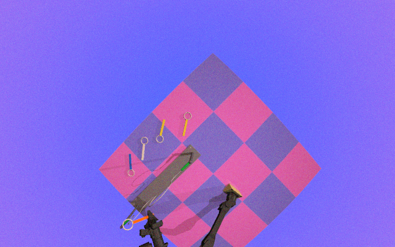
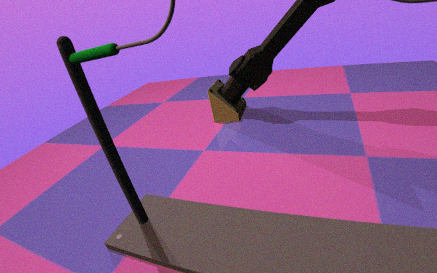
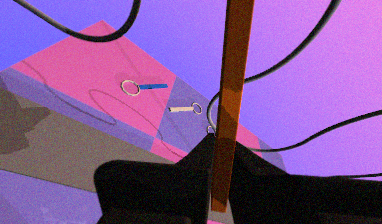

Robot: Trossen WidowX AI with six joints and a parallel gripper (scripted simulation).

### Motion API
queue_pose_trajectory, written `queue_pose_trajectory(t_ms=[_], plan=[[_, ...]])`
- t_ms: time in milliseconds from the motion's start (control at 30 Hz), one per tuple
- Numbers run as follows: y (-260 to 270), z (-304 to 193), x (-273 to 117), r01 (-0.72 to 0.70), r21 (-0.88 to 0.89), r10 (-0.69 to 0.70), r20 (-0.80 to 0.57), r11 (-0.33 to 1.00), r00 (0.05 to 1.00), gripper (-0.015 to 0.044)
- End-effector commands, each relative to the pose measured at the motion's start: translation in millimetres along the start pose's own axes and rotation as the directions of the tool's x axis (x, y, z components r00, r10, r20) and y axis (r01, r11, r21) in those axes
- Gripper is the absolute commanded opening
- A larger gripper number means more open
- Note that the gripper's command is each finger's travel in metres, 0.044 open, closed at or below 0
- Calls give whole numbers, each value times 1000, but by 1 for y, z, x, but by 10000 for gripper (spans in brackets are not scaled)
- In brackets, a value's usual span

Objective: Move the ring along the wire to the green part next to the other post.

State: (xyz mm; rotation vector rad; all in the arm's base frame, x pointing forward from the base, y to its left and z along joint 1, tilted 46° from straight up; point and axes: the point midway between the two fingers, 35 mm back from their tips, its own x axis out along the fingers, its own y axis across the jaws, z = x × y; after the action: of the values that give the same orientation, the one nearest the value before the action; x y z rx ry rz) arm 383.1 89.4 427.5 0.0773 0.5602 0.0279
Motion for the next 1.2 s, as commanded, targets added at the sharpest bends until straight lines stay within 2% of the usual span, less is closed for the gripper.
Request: queue_pose_trajectory(t_ms=[0,567,1167], plan=[[4,-1,0,-41,72,41,2,997,999,-150],[25,4,-1,-217,362,212,54,906,976,-150],[43,15,-7,-378,618,358,163,689,919,-150]])
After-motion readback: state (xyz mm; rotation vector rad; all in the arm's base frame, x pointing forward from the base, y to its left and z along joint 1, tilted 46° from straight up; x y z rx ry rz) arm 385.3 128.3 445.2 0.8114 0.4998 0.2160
